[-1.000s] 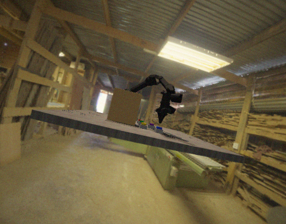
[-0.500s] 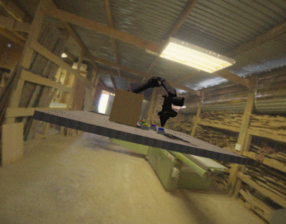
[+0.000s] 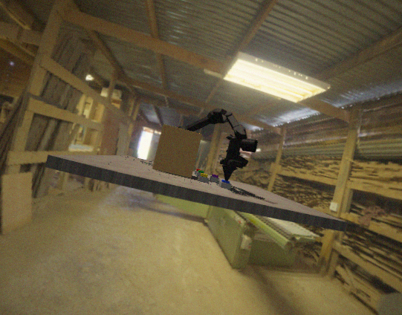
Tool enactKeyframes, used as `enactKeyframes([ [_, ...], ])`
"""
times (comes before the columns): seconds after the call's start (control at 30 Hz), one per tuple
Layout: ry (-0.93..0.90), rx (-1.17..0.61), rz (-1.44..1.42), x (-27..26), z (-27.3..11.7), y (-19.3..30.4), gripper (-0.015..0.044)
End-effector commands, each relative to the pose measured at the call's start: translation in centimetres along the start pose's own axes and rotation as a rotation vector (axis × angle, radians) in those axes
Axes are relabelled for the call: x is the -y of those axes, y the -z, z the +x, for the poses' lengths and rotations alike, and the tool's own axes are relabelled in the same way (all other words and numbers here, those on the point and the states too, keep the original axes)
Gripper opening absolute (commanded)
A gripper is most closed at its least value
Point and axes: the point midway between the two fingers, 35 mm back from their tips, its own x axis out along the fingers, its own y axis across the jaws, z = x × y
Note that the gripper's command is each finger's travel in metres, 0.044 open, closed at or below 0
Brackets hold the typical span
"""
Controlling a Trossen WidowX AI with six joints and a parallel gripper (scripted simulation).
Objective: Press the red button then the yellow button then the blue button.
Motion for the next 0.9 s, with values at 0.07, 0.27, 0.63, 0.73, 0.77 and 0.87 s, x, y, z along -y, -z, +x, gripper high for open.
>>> enactKeyframes([
  [0.07, -0.009, -0.004, 0.009, 0.0, 0.4, 0.2, 0.0020],
  [0.27, -0.009, -0.004, 0.009, 0.0, 0.4, 0.2, 0.0020],
  [0.63, -0.006, -0.004, 0.008, 0.1, -2.6, 0.2, 0.0020],
  [0.73, -0.007, -0.005, 0.010, 0.1, -3.0, 0.2, 0.0020],
  [0.77, -0.007, -0.005, 0.010, 0.1, -3.0, 0.2, 0.0020],
  [0.87, -0.005, -0.005, 0.010, -0.1, -3.1, 0.1, 0.0046],
])
